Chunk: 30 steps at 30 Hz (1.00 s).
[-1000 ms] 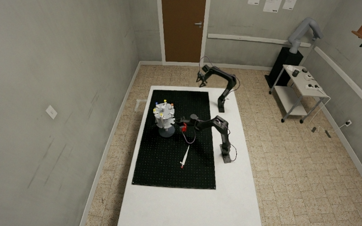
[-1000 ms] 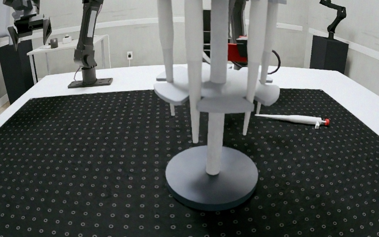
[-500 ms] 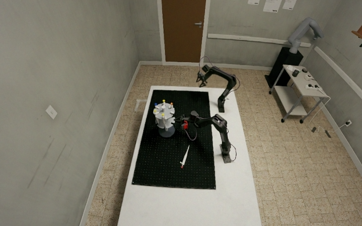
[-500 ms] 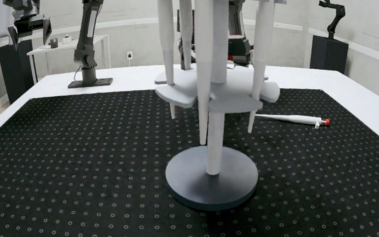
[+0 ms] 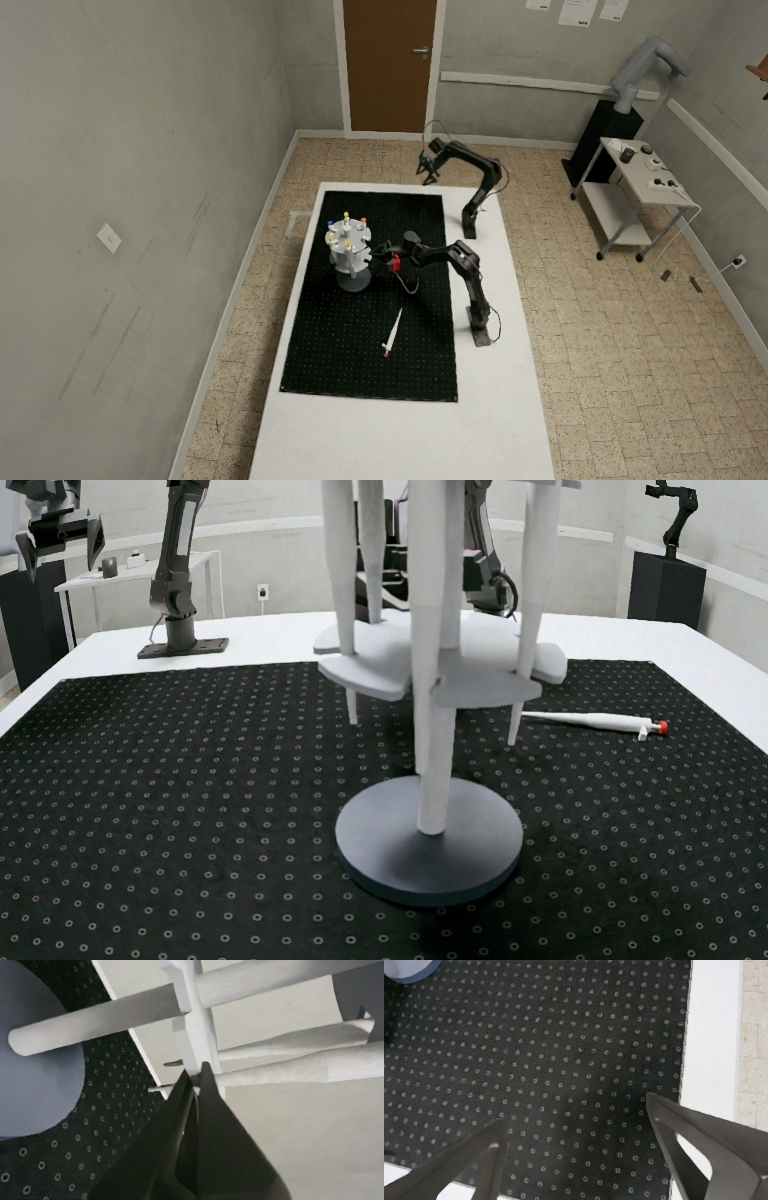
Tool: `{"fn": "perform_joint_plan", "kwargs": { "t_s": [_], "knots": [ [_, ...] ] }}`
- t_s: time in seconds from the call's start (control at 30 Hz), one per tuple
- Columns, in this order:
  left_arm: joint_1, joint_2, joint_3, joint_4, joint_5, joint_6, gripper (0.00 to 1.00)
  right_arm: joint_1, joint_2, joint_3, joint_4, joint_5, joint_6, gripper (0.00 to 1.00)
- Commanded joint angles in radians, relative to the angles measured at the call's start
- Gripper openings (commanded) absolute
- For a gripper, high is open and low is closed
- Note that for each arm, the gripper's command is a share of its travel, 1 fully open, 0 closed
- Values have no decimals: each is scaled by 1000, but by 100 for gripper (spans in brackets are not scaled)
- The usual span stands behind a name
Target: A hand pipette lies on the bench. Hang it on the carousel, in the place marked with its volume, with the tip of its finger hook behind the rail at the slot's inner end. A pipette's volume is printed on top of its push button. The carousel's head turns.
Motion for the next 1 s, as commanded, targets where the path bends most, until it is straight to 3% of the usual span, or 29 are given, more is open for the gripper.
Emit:
{"fn": "perform_joint_plan", "kwargs": {
  "t_s": [0.0, 0.13, 0.5, 0.53, 0.97],
  "knots": [
    [-27, 48, 93, -31, -74, 6, 0, -9, 6, 20, 8, -16, -6, 100],
    [-45, 87, 156, -55, -144, 3, 0, -9, 6, 20, 8, -16, -6, 100],
    [-29, 96, 173, -68, -135, 0, 0, -9, 6, 20, 8, -16, -6, 100],
    [-29, 96, 173, -68, -135, 0, 49, -9, 6, 20, 8, -16, -6, 100],
    [-40, 79, 175, -68, -139, 5, 49, -9, 6, 20, 8, -16, -6, 100]
  ]
}}
